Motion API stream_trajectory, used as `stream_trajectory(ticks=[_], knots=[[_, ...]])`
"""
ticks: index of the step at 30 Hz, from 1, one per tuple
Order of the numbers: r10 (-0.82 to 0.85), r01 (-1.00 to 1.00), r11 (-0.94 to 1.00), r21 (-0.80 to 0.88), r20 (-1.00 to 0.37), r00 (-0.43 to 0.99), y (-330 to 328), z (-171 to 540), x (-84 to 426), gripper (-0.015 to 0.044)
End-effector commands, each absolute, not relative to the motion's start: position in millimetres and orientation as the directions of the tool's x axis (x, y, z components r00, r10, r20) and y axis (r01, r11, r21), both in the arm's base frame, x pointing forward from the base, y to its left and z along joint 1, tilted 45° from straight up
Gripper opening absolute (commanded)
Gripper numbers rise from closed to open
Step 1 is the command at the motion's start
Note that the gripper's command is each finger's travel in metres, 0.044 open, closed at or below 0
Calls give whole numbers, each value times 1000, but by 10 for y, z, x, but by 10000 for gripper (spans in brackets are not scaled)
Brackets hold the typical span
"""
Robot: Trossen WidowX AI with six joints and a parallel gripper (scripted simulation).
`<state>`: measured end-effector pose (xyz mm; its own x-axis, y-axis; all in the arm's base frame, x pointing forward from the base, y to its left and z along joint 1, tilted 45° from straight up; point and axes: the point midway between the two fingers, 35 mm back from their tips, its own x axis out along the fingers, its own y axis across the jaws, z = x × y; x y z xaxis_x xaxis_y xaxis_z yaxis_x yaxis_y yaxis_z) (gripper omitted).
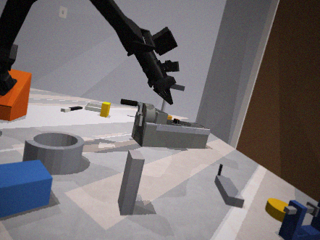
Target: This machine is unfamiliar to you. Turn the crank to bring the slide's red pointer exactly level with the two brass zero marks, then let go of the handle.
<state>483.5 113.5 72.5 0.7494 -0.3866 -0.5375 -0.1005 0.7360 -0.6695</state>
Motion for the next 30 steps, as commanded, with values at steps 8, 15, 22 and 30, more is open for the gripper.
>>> stream_trajectory(ticks=[8, 15, 22, 30], knots=[[-387, -100, 736, -670, -537, 749, 1135, 725, 4835, 53], [-387, -100, 736, -670, -537, 749, 1135, 725, 4835, 236], [-387, -100, 736, -670, -537, 749, 1135, 725, 4835, 420], [-387, -100, 736, -670, -537, 749, 1135, 725, 4835, 282]])
